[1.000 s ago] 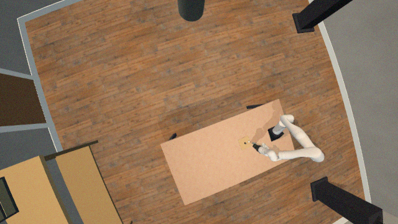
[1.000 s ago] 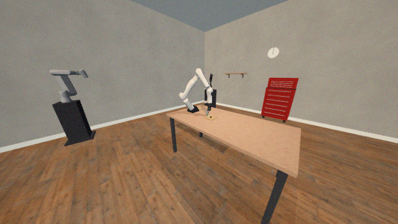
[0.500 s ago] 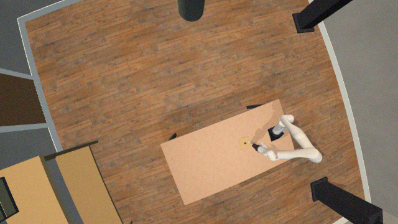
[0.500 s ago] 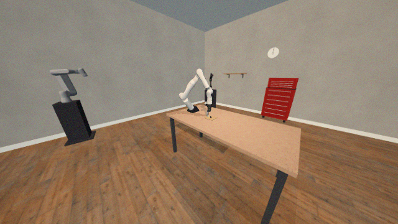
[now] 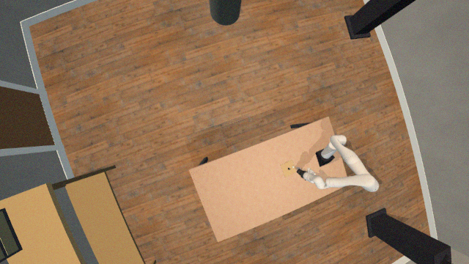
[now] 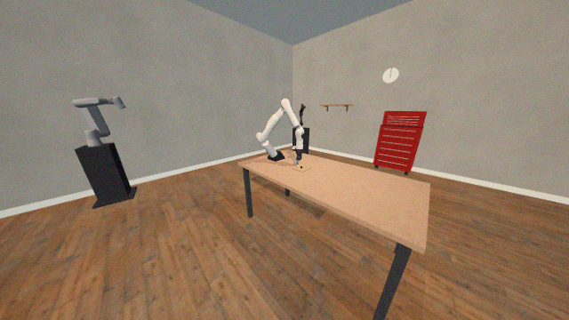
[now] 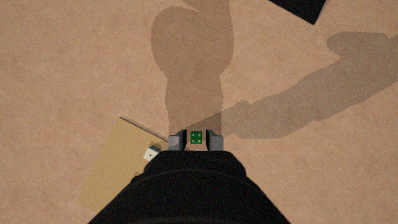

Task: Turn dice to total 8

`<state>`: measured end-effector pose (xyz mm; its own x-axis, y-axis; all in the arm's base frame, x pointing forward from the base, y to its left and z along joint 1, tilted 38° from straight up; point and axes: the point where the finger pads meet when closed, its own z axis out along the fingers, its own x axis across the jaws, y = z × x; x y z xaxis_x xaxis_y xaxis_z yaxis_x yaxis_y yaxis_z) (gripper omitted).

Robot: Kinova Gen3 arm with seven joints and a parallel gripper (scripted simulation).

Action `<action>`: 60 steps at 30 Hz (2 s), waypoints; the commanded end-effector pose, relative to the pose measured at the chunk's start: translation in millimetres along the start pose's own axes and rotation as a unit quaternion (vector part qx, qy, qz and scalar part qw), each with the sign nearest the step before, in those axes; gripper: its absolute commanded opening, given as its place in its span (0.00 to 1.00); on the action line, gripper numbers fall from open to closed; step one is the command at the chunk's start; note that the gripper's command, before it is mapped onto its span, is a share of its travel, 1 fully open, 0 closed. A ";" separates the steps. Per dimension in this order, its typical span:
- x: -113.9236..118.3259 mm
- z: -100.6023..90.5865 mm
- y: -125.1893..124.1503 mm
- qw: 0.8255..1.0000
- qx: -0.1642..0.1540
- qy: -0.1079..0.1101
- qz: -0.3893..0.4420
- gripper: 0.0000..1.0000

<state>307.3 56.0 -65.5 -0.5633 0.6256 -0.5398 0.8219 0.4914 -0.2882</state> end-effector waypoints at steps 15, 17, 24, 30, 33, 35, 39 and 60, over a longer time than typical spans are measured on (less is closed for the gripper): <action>-0.6 1.7 -0.5 1.000 -0.001 0.000 0.001 0.64; -0.6 1.7 -0.5 1.000 -0.001 0.000 0.001 0.64; -0.6 1.7 -0.5 1.000 -0.001 0.000 0.001 0.64; -0.6 1.7 -0.5 1.000 -0.001 0.000 0.001 0.34; -0.6 1.7 -0.5 1.000 -0.001 0.000 0.001 0.34; -0.6 1.7 -0.5 1.000 -0.001 0.000 0.001 0.34; -0.6 1.7 -0.5 1.000 -0.001 0.000 0.001 0.34; -0.6 1.7 -0.5 1.000 -0.001 0.000 0.001 0.34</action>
<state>307.3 56.0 -65.6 -0.5632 0.6257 -0.5397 0.8220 0.4912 -0.2882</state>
